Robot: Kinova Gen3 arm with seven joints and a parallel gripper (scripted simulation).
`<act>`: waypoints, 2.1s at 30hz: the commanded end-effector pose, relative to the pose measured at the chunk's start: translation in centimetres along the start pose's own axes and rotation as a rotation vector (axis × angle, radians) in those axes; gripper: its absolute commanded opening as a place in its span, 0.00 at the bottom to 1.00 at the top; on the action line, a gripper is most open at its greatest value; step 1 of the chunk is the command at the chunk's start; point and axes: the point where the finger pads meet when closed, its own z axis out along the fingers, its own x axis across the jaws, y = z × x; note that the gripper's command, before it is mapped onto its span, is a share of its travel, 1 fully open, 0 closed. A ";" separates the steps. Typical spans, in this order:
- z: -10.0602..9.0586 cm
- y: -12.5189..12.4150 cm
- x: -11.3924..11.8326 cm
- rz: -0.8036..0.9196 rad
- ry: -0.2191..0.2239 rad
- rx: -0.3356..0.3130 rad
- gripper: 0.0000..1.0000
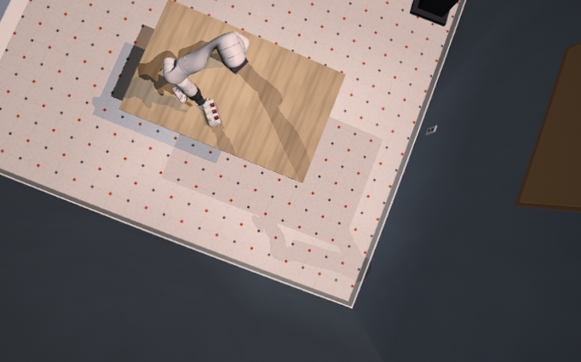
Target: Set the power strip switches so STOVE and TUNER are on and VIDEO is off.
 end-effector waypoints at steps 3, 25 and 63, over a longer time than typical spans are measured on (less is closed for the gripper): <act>0.5 0.2 -0.2 0.075 0.005 -0.008 1.00; 2.7 1.5 -0.3 0.831 0.009 -0.009 1.00; 4.8 3.9 -1.8 1.728 0.000 0.020 1.00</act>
